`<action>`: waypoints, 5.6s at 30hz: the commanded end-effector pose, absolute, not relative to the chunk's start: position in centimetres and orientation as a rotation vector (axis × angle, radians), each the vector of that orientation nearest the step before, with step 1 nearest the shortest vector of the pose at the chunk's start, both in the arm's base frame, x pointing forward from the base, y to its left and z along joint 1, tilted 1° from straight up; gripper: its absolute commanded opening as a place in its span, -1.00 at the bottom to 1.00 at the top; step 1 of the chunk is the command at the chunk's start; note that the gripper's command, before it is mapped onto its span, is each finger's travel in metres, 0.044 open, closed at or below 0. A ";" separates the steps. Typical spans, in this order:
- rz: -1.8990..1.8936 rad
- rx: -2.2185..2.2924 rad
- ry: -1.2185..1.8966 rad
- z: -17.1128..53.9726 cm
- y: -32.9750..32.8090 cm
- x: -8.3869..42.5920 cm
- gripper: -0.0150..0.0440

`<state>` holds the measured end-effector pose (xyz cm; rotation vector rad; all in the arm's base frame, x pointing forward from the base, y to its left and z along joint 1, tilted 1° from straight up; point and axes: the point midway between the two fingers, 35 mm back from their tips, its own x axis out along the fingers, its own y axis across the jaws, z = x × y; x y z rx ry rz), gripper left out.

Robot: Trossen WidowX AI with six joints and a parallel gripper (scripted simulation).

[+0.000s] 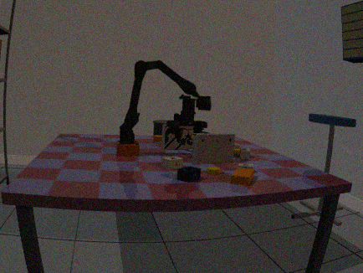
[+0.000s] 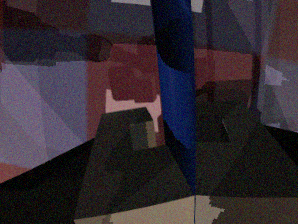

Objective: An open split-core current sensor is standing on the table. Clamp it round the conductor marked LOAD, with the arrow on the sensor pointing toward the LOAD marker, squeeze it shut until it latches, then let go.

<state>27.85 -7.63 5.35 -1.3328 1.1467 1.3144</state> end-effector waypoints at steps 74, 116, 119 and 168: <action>1.308 -1.336 1.145 6.6 -7.7 27.8 -0.06; 1.310 -1.335 1.145 6.6 -7.7 27.8 -0.22; 1.310 -1.335 1.145 6.6 -7.7 27.8 0.04; 1.310 -1.335 1.145 6.6 -7.7 27.8 1.00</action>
